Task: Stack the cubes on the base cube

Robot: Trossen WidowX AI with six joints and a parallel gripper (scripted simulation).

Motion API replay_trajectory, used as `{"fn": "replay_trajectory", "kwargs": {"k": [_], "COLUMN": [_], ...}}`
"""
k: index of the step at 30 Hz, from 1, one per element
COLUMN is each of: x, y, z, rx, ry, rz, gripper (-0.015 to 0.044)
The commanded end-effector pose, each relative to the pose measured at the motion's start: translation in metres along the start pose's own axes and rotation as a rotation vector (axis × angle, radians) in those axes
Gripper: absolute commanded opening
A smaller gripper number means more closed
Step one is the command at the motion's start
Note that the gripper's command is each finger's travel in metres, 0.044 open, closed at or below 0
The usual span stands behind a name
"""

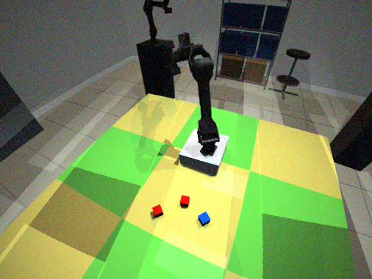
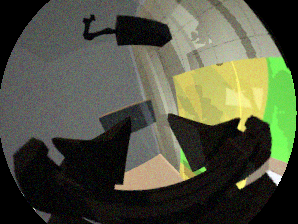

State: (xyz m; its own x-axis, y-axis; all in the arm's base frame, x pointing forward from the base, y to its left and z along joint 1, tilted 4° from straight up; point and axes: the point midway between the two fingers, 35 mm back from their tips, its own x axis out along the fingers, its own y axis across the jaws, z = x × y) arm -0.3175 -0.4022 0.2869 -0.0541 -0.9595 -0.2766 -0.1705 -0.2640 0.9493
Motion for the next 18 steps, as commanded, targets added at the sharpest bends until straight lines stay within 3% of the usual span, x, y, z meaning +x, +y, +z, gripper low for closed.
{"fn": "replay_trajectory", "kwargs": {"k": [1, 10, 18], "x": [0.026, 0.072, 0.088], "y": [-0.011, -0.043, -0.078], "z": [-0.045, -0.151, -0.248], "rx": [-0.048, -0.169, -0.306], "ry": [0.069, 0.232, 0.381], "rz": [-0.060, -0.193, -0.309], "gripper": [0.0265, 0.0265, 0.0265]}}
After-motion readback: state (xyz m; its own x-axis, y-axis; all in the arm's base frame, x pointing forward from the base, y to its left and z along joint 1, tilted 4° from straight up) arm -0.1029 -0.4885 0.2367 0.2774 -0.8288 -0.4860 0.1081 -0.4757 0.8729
